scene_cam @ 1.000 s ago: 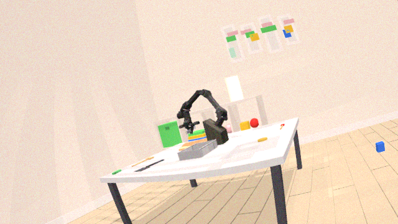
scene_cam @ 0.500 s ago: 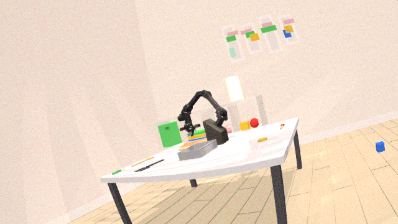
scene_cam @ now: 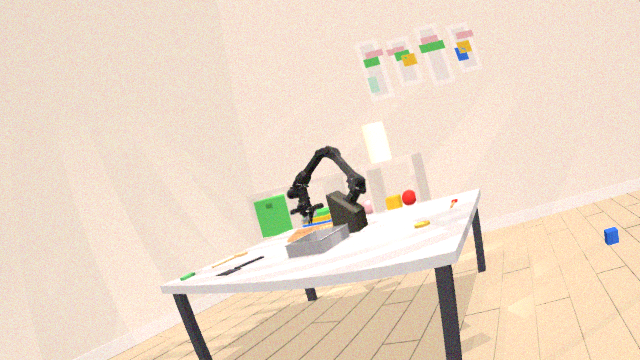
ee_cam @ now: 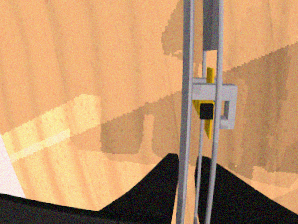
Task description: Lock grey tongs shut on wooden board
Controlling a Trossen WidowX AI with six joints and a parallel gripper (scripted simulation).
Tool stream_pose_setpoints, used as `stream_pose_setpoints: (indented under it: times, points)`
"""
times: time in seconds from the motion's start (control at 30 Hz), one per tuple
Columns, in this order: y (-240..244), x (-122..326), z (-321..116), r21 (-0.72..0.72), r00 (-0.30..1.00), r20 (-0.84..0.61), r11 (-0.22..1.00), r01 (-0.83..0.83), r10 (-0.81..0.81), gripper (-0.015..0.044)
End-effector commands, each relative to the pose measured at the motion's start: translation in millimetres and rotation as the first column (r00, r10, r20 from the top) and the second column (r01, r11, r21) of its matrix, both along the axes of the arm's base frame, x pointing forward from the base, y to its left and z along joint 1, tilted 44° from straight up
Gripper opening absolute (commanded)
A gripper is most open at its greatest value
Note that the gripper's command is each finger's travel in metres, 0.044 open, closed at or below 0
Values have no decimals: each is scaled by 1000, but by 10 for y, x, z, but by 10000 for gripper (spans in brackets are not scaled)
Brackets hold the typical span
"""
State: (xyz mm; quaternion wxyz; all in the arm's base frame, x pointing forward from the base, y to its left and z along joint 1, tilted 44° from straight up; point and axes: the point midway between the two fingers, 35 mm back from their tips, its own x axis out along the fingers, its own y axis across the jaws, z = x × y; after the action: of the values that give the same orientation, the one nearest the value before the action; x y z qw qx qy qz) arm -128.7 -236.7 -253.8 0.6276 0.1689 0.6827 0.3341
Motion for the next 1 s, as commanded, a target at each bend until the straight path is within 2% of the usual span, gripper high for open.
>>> stream_pose_setpoints:
  times: [0.0, 0.17, 0.9, 0.97]
  points:
    - [55, -6, -35, 4, 1000, 0, 1000, -7, 7, -150]
    - [73, -8, -50, 4, 1000, 0, 1000, -7, 7, -150]
    - [60, -3, -43, 3, 1000, 1, 1000, 0, 0, 427]
    - [60, -3, -43, 3, 1000, 1, 1000, 0, 0, 440]
